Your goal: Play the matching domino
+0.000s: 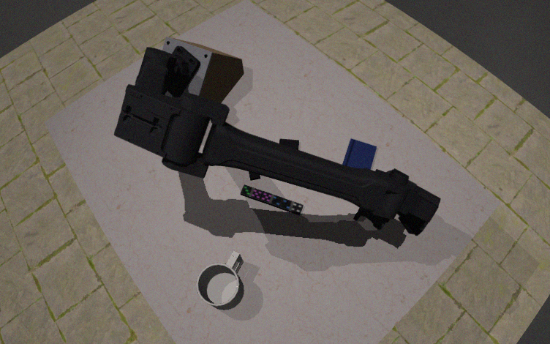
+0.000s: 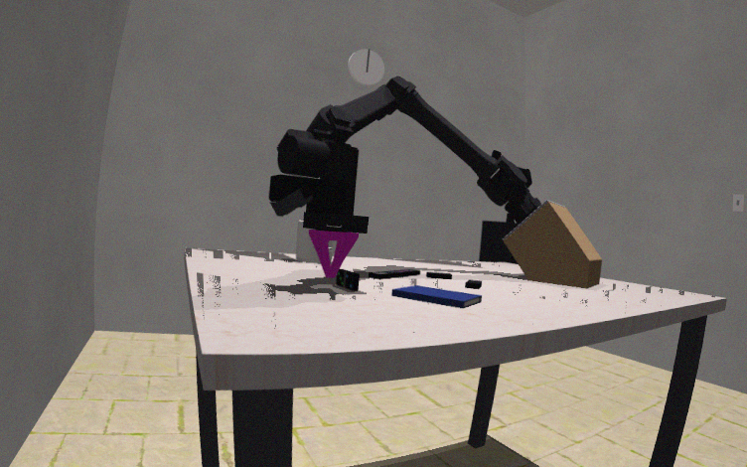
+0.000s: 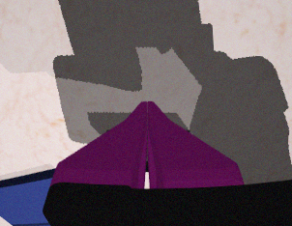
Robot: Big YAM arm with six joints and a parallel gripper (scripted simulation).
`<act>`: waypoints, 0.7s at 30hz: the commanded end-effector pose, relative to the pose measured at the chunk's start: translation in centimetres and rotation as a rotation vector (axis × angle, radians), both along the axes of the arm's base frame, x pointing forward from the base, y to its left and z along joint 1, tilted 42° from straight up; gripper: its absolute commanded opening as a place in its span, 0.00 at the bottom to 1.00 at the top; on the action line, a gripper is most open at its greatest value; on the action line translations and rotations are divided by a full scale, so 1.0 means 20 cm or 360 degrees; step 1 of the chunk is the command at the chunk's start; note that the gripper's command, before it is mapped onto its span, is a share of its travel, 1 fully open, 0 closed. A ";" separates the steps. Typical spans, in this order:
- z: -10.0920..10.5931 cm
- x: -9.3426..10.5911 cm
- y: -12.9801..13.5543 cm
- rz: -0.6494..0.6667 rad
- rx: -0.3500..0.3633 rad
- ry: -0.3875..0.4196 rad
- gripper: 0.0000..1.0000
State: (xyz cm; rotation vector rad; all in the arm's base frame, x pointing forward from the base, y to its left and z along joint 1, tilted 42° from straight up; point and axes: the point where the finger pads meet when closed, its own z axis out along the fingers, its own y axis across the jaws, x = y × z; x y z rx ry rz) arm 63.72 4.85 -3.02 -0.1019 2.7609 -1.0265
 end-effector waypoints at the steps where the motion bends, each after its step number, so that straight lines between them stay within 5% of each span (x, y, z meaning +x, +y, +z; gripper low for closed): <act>1: 0.03 0.01 0.02 0.0005 0.0007 -0.0024 0.00; 21: 0.04 0.02 0.01 -0.0004 0.0012 -0.0039 0.00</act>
